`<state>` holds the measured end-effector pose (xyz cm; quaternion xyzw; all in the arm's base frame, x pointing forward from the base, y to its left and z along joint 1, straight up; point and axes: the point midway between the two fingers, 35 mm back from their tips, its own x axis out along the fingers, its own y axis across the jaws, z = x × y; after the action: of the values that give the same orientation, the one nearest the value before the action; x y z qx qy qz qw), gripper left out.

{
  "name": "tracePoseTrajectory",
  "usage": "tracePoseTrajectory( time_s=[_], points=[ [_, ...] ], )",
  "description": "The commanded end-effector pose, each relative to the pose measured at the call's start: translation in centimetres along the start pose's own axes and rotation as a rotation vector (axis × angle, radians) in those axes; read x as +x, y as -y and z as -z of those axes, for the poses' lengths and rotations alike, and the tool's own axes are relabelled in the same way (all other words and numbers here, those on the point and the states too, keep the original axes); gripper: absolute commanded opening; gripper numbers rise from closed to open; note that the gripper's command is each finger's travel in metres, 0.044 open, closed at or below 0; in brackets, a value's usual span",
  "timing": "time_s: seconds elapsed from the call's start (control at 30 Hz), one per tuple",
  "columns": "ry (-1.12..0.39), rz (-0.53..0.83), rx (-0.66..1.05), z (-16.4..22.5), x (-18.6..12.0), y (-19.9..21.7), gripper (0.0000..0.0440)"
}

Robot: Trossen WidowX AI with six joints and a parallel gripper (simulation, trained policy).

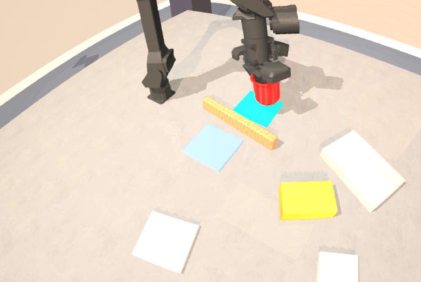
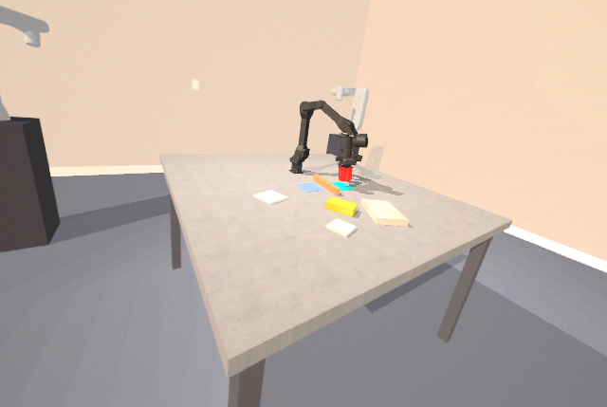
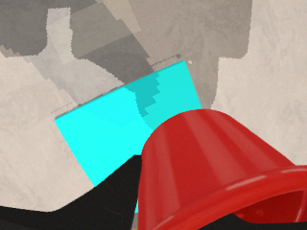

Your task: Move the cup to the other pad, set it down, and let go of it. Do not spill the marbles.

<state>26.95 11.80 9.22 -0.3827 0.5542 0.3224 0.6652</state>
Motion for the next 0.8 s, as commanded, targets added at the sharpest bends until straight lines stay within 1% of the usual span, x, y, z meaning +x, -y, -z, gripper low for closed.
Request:
tracePoseTrajectory(
  time_s=[0.0, 0.4, 0.43, 0.53, 0.6, 0.77],
  points=[
    [-0.013, 0.000, 0.002, 0.2, 1.2, -0.9, 0.0000],
    [0.001, 0.020, 0.024, 0.8, 3.2, -1.3, 0.0064],
    [0.011, 0.022, 0.027, 0.7, 3.1, -1.3, 0.0079],
    [0.047, 0.030, 0.035, 0.2, 2.7, -1.0, 0.0142],
    [0.071, 0.033, 0.039, 0.0, 2.4, -0.9, 0.0157],
    [0.108, 0.035, 0.037, -0.2, 1.6, -0.9, 0.0171]
  ],
)
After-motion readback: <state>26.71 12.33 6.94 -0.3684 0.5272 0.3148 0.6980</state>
